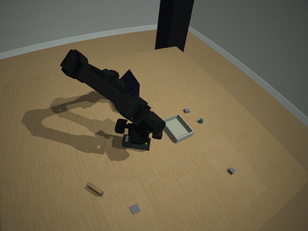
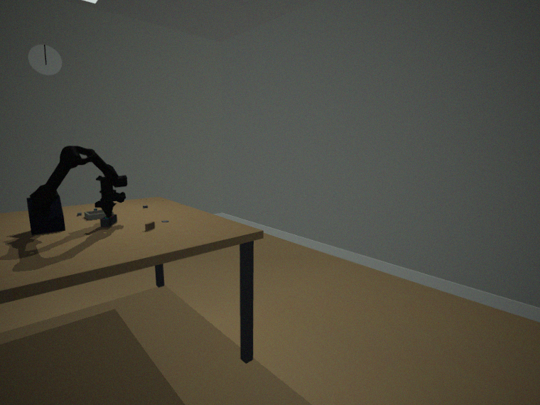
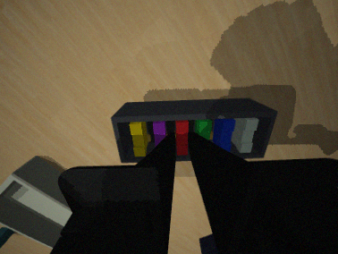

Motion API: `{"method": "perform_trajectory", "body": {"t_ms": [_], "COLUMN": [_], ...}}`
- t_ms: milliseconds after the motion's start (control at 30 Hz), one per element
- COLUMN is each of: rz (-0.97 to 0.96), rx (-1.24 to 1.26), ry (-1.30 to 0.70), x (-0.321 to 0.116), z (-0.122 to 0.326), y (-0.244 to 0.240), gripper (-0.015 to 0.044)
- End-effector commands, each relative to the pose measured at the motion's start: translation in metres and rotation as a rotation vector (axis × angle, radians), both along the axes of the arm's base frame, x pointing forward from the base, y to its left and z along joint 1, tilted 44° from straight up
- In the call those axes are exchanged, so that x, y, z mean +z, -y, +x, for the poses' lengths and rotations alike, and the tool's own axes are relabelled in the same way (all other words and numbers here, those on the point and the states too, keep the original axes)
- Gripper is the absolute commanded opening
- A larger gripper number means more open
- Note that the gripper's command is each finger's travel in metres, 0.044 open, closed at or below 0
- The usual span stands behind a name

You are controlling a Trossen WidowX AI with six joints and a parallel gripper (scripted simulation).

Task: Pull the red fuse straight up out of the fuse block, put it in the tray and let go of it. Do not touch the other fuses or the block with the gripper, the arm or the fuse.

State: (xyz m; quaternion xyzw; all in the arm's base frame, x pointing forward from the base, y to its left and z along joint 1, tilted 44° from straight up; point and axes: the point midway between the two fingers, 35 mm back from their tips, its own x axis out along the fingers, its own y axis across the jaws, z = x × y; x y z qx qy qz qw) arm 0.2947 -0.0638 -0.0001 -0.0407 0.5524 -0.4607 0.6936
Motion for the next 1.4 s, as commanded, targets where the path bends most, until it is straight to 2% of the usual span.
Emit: {"method": "perform_trajectory", "body": {"t_ms": [0, 200, 1367], "rz": [0.000, 0.000, 0.000], "rx": [-0.001, -0.001, 0.002], "ry": [0.001, 0.001, -0.001], "x": [0.000, 0.000, 0.011], "z": [0.000, 0.000, 0.001], "y": [0.000, 0.000, -0.010], "gripper": [0.0035, 0.0000, 0.0000]}}
